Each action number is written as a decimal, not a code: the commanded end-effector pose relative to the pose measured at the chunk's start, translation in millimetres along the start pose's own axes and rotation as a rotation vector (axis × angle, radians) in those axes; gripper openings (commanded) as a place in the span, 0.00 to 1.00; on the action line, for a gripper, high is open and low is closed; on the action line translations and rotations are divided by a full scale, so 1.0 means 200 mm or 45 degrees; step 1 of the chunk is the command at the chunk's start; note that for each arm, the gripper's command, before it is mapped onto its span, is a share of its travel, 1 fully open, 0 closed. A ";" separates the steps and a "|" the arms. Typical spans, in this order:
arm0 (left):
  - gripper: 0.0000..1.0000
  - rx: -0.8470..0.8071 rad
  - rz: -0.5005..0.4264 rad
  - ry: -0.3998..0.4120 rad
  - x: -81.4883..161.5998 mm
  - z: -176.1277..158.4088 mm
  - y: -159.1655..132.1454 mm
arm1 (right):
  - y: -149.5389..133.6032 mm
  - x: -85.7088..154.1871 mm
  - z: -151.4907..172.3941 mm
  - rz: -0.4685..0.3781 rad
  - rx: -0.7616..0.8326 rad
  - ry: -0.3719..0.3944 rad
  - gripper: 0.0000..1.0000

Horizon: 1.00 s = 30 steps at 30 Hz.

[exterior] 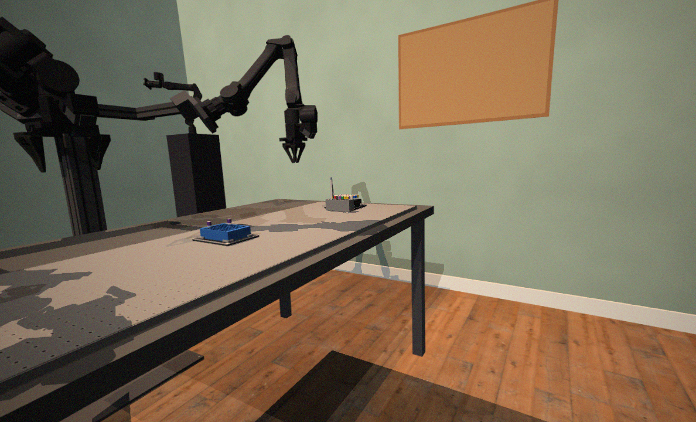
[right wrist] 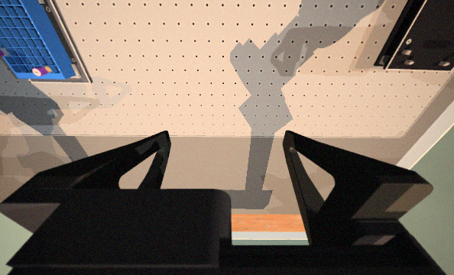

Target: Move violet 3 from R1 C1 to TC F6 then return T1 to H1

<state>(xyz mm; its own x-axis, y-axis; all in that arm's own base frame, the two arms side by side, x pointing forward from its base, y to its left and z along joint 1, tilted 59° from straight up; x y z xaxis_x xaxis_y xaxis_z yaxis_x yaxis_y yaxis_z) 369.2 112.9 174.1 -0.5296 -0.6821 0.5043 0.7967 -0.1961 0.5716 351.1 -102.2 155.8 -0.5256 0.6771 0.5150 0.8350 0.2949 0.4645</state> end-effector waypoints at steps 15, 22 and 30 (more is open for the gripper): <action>0.24 0.038 0.000 -0.006 0.04 -0.22 -0.06 | 0.06 0.02 -0.04 -0.034 -0.047 -0.015 1.00; 0.24 0.026 -0.003 -0.008 0.05 -0.21 -0.06 | 0.06 0.02 -0.04 -0.034 -0.047 -0.015 1.00; 0.24 0.026 -0.003 -0.008 0.05 -0.21 -0.06 | 0.06 0.02 -0.04 -0.034 -0.047 -0.015 1.00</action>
Point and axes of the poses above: on each arm, the point where the finger pads meet when closed, its own x axis back along the fingers, its own z axis across the jaws, y = z × x, the point moved 2 cm from there along x, back along the fingers, and after that the axes turned 7 degrees about x, right-handed, at the moved point
